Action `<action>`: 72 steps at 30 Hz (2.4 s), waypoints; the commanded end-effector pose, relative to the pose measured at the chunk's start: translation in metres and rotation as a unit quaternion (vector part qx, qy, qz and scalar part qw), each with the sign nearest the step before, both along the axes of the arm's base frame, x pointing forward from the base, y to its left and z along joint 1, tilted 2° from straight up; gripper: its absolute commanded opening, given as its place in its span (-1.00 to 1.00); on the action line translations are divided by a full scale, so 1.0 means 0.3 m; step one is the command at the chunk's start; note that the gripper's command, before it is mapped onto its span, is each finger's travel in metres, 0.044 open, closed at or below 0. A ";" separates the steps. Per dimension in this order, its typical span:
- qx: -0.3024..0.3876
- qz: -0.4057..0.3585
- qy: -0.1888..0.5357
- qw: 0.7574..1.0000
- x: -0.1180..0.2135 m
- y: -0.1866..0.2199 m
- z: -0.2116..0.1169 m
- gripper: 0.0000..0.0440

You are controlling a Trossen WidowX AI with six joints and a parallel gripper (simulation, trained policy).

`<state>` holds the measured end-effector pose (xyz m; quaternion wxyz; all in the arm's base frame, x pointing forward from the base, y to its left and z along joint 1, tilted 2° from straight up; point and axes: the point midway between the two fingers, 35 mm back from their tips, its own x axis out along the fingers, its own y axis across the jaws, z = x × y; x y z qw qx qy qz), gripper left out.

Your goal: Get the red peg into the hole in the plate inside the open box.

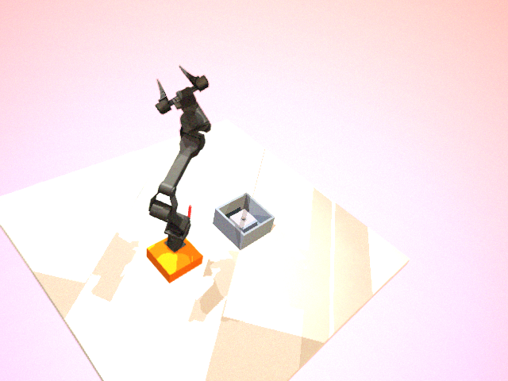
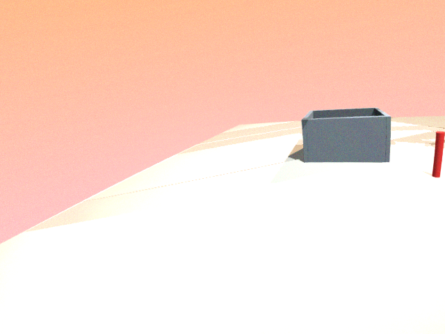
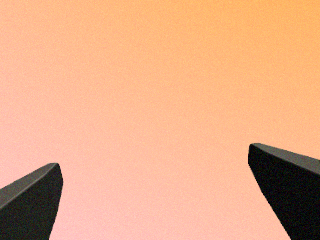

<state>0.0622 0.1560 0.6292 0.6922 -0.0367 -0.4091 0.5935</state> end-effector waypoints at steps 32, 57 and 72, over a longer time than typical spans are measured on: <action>0.038 -0.223 0.476 0.850 0.691 -0.064 -0.440 1.00; -0.047 -0.342 0.756 0.557 0.784 -0.120 -1.074 1.00; -0.091 -0.393 0.854 0.328 0.637 -0.140 -1.380 1.00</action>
